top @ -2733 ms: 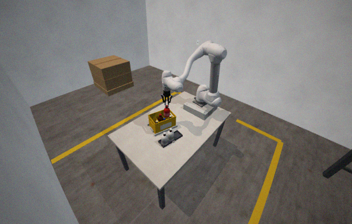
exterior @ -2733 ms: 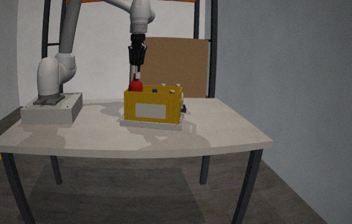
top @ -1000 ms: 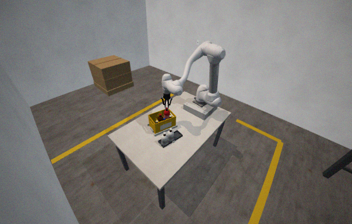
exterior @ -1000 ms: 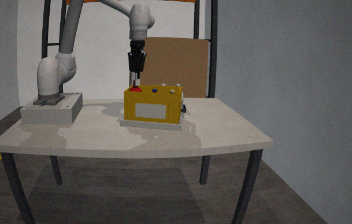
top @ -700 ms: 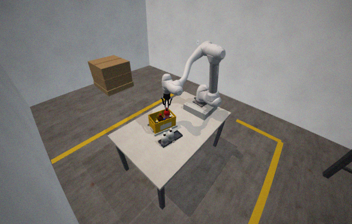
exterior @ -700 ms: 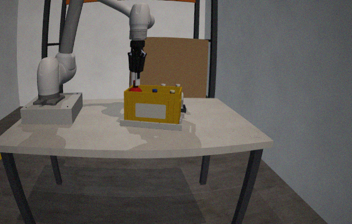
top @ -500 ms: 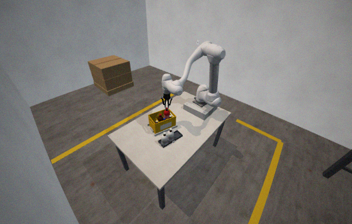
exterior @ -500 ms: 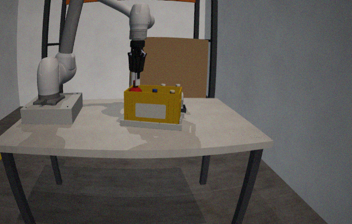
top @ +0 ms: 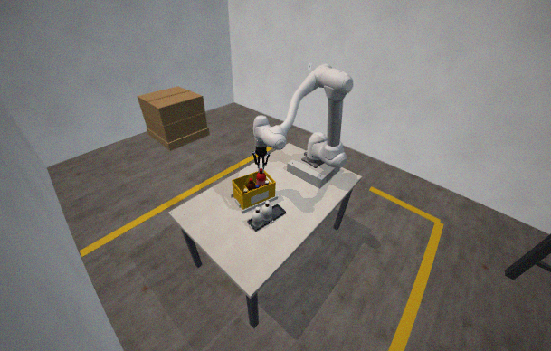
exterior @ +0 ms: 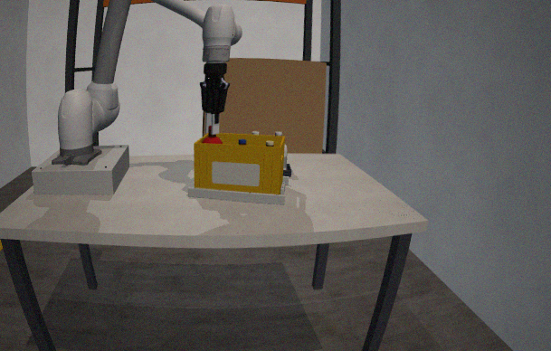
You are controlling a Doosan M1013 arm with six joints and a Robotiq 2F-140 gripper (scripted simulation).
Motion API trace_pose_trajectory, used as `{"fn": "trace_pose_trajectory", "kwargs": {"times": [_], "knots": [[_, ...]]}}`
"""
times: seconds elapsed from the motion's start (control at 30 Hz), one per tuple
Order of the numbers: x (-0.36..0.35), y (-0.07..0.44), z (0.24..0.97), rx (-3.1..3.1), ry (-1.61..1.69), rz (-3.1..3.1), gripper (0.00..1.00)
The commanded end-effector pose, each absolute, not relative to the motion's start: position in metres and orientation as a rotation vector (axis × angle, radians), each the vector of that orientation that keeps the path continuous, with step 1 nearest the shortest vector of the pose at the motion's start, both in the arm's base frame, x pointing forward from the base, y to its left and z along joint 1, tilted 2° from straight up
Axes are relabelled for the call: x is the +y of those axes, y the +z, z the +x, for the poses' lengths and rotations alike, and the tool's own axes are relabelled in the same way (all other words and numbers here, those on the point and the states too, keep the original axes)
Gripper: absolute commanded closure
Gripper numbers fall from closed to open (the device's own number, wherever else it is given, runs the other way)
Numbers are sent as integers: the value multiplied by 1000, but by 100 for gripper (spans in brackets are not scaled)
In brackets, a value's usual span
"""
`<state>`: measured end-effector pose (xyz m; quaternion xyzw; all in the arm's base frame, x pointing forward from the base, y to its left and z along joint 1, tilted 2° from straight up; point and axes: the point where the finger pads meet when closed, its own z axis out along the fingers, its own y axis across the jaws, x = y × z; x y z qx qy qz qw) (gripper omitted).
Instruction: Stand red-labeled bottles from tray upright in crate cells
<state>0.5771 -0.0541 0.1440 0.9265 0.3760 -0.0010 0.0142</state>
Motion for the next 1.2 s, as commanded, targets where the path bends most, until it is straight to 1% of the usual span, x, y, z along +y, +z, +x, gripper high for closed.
{"fn": "trace_pose_trajectory", "kwargs": {"times": [0.0,0.5,1.17], "knots": [[-54,144,577,1171,-3,2885,100],[-54,141,577,1171,-3,2885,100],[-55,123,577,1171,-3,2885,100]]}}
